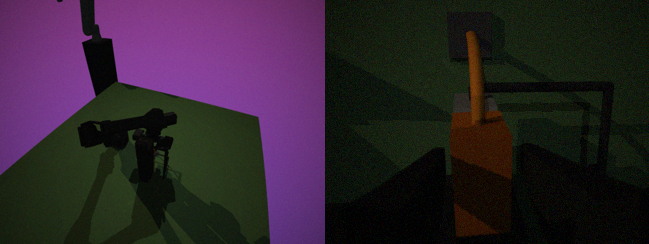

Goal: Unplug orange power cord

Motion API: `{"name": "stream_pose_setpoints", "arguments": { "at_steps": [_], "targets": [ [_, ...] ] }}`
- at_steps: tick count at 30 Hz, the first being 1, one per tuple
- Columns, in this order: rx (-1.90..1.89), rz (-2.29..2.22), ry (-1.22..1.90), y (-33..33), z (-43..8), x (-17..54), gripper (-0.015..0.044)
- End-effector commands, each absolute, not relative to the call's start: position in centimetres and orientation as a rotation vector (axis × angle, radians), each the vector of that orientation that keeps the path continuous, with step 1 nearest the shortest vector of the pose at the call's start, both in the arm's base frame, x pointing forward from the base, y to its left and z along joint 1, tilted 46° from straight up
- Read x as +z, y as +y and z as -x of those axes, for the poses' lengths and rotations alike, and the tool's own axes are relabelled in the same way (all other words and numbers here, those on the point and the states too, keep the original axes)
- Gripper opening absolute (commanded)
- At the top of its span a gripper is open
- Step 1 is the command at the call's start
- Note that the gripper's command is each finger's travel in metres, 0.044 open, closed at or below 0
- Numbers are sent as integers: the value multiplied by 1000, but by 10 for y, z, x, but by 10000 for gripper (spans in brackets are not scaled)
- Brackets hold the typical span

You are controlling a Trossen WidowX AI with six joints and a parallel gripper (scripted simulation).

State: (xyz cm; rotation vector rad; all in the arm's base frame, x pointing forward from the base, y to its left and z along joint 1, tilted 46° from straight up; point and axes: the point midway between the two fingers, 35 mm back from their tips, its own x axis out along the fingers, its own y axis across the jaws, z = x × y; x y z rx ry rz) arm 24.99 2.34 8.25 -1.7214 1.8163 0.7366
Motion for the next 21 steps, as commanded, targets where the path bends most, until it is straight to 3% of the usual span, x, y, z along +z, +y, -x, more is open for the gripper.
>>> {"name": "stream_pose_setpoints", "arguments": {
  "at_steps": [1, 2, 6, 14, 21],
  "targets": [
    [740, 1731, 1820, 21, -248, 81, 160],
    [740, 1731, 1820, 21, -248, 81, 160],
    [737, 1722, 1817, 23, -250, 82, 55],
    [737, 1722, 1817, 23, -250, 82, 2],
    [738, 1722, 1816, 28, -250, 77, 0]
  ]
}}
